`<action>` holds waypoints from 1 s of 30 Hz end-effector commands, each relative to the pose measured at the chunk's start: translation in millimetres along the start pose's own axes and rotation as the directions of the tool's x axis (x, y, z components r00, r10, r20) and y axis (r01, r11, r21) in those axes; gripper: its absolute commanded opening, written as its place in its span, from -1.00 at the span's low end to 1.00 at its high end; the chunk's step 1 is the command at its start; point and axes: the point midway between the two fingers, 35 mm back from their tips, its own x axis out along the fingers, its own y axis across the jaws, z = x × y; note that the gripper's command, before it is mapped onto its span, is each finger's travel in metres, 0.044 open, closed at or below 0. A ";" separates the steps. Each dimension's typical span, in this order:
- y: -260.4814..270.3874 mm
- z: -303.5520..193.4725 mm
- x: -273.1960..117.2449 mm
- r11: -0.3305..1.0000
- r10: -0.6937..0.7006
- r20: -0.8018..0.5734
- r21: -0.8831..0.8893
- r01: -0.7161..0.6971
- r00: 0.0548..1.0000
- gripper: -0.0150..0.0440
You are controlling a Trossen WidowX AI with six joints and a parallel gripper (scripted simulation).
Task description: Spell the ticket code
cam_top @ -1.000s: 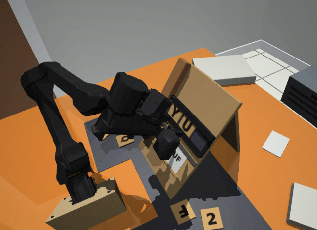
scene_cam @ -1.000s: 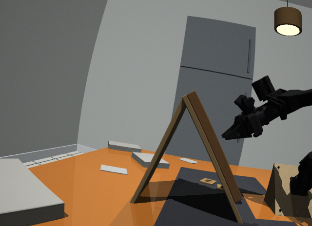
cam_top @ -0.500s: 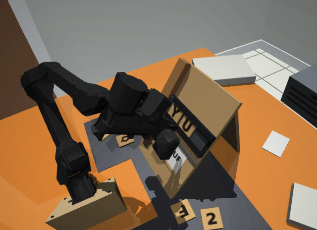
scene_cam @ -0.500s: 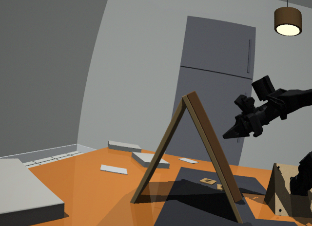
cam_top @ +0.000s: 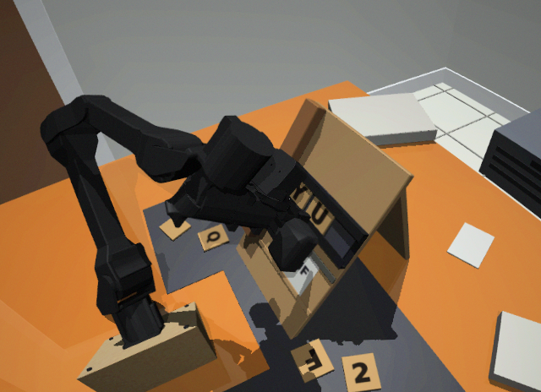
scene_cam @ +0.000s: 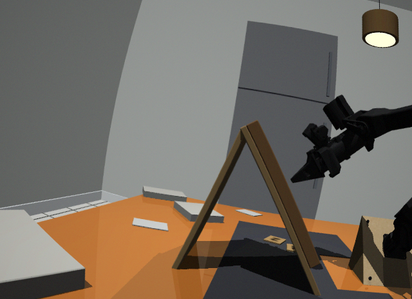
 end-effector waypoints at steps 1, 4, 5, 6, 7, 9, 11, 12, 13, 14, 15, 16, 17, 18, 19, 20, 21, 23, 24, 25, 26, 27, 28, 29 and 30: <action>-10.4 12.1 5.5 0.999 -0.032 -0.114 -0.011 0.031 0.993 -0.49; -16.6 16.8 9.4 0.999 -0.044 -0.222 -0.017 0.041 0.974 -0.49; -18.1 17.9 10.4 0.999 -0.045 -0.259 -0.020 0.041 0.965 -0.49; -19.4 18.8 11.2 0.999 -0.044 -0.296 -0.023 0.039 0.954 -0.49; -20.4 19.5 12.0 0.999 -0.042 -0.334 -0.026 0.035 0.942 -0.49; -21.6 20.5 12.9 0.999 -0.033 -0.409 -0.031 0.022 0.912 -0.49; -21.7 20.9 13.0 0.999 -0.018 -0.482 -0.035 0.002 0.876 -0.49; -21.4 21.0 12.8 0.999 -0.009 -0.518 -0.035 -0.011 0.855 -0.49; -20.9 21.1 12.5 0.999 0.000 -0.547 -0.035 -0.023 0.837 -0.49; -21.1 21.1 12.3 0.999 0.005 -0.564 -0.034 -0.030 0.826 -0.49; -21.1 21.1 12.2 0.999 0.007 -0.569 -0.034 -0.033 0.822 -0.49; -21.1 21.1 12.2 0.999 0.007 -0.569 -0.034 -0.033 0.822 -0.49; -21.1 21.1 12.2 0.999 0.007 -0.569 -0.034 -0.033 0.822 -0.49; -21.1 21.1 12.2 0.999 0.007 -0.569 -0.034 -0.033 0.822 -0.49; -21.1 21.1 12.2 0.999 0.007 -0.569 -0.034 -0.033 0.822 -0.49; -21.1 21.1 12.2 0.999 0.007 -0.569 -0.034 -0.033 0.822 -0.49; -21.1 21.1 12.2 0.999 0.007 -0.569 -0.034 -0.033 0.822 -0.49; -21.1 21.1 12.2 0.999 0.007 -0.569 -0.034 -0.033 0.822 -0.49; -21.1 21.1 12.2 0.999 0.007 -0.569 -0.034 -0.033 0.822 -0.49; -21.1 21.1 12.3 0.999 0.007 -0.569 -0.034 -0.033 0.822 -0.49; -21.1 21.0 12.5 0.999 0.007 -0.569 -0.034 -0.033 0.822 -0.49; -21.1 20.8 12.7 0.999 0.007 -0.569 -0.034 -0.033 0.822 -0.49; -21.1 20.7 13.2 0.999 0.007 -0.569 -0.034 -0.033 0.822 -0.49; -21.2 20.5 13.7 0.999 0.007 -0.569 -0.034 -0.033 0.822 -0.49; -21.2 20.4 14.3 0.999 0.007 -0.569 -0.034 -0.033 0.822 -0.49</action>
